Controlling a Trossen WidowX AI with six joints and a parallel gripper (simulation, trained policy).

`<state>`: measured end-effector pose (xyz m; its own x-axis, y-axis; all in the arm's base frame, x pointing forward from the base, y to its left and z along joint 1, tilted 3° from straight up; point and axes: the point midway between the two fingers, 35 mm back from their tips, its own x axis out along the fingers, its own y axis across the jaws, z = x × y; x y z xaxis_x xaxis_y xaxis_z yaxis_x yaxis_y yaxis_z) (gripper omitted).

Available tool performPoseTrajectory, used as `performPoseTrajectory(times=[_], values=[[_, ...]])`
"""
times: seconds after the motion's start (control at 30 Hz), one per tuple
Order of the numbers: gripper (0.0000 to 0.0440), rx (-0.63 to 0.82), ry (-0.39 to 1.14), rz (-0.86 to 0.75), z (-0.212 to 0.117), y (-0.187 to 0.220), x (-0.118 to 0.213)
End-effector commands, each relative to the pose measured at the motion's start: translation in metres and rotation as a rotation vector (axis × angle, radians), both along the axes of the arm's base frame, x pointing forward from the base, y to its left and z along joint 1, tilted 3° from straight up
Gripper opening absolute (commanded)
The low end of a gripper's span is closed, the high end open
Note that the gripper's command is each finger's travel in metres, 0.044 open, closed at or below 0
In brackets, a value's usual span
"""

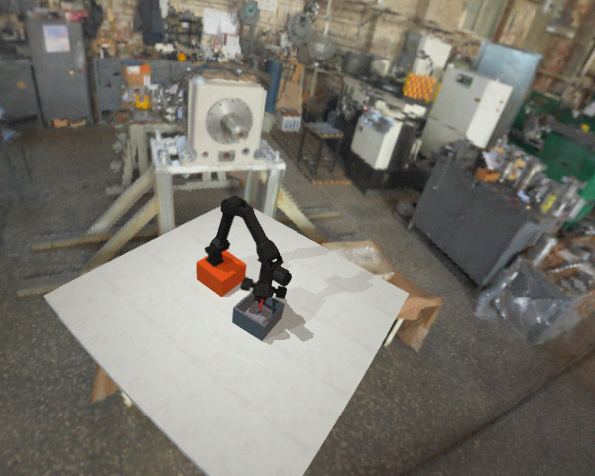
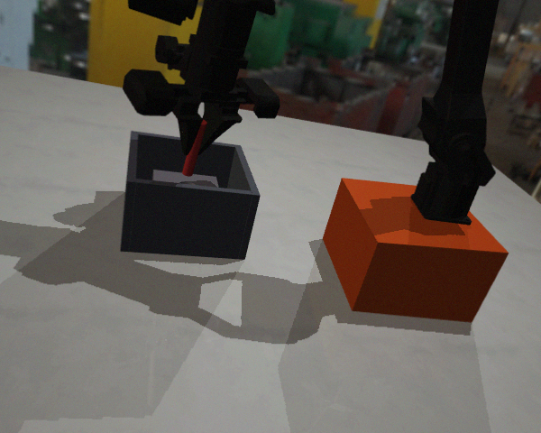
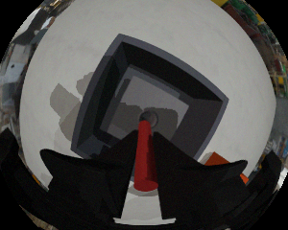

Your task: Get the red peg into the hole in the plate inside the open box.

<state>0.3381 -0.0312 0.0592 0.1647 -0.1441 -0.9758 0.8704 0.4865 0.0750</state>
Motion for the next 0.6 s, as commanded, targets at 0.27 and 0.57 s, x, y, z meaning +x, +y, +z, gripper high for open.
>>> performPoseTrajectory(times=[0.27, 0.57], values=[[0.0143, 0.005, 0.061, 0.034, -0.027, -0.008, 0.005], [0.0279, -0.006, 0.049, 0.062, -0.027, -0.020, 0.028]])
